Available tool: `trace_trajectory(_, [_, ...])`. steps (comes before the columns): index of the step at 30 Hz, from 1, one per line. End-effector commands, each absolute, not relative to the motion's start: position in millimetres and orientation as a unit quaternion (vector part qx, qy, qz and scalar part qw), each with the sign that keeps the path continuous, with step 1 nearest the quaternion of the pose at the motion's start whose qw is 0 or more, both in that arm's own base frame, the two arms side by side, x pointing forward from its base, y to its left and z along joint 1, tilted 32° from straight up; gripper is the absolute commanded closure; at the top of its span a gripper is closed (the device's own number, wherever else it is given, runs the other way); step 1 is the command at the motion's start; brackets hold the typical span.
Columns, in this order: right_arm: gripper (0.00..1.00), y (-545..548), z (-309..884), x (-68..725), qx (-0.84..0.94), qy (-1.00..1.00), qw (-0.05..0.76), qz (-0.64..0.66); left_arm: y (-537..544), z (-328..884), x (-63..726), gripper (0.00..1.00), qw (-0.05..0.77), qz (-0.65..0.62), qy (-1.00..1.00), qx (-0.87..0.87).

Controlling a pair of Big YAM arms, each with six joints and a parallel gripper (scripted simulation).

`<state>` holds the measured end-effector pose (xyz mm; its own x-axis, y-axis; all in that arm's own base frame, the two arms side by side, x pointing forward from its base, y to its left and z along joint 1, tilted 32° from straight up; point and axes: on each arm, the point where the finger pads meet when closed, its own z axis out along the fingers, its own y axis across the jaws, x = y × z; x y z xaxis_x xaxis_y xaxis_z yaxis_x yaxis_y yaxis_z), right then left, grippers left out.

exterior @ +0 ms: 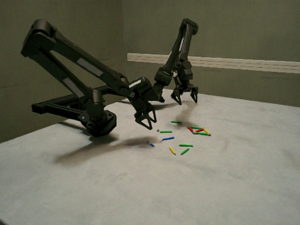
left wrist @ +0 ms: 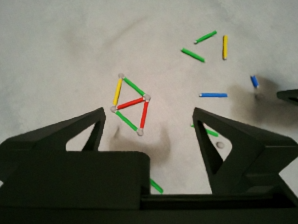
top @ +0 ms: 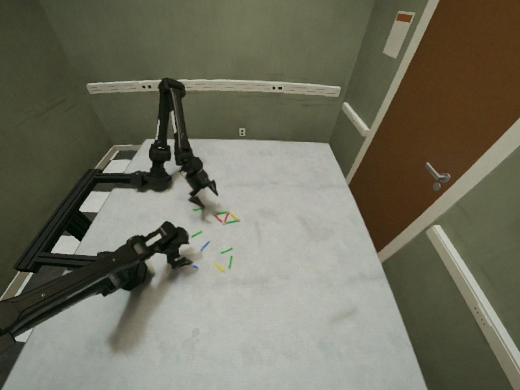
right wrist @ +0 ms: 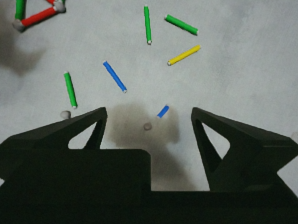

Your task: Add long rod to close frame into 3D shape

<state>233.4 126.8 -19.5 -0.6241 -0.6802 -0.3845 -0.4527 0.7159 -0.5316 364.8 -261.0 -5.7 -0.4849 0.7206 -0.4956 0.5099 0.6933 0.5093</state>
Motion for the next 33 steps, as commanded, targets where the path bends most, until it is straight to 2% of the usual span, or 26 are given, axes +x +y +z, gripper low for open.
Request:
trace_trajectory(1, [0.0, 178, -21, 259, -0.355, 0.866, 0.305, -0.177, -295, 30, 308, 0.0, 0.413, 0.101, 0.81, 0.404])
trace_trajectory(10, [0.0, 215, -45, 266, -0.397, 0.859, 0.282, -0.157, -301, 61, 193, 0.0, 0.485, -0.002, 0.733, 0.477])
trace_trajectory(18, [0.0, 218, -48, 265, -0.396, 0.861, 0.281, -0.154, -291, 60, 165, 0.0, 0.496, -0.028, 0.711, 0.497])
trace_trajectory(25, [0.0, 218, -48, 265, -0.396, 0.861, 0.281, -0.154, -300, 67, 171, 0.0, 0.501, -0.031, 0.713, 0.489])
trace_trajectory(27, [0.23, 207, -51, 265, -0.407, 0.86, 0.259, -0.169, -300, 67, 171, 0.0, 0.501, -0.031, 0.713, 0.489])
trace_trajectory(29, [0.23, 207, -51, 265, -0.407, 0.86, 0.259, -0.169, -300, 67, 171, 0.0, 0.501, -0.031, 0.713, 0.489])
trace_trajectory(33, [0.66, 195, -62, 267, -0.45, 0.85, 0.187, -0.199, -300, 67, 171, 0.0, 0.501, -0.031, 0.713, 0.489])
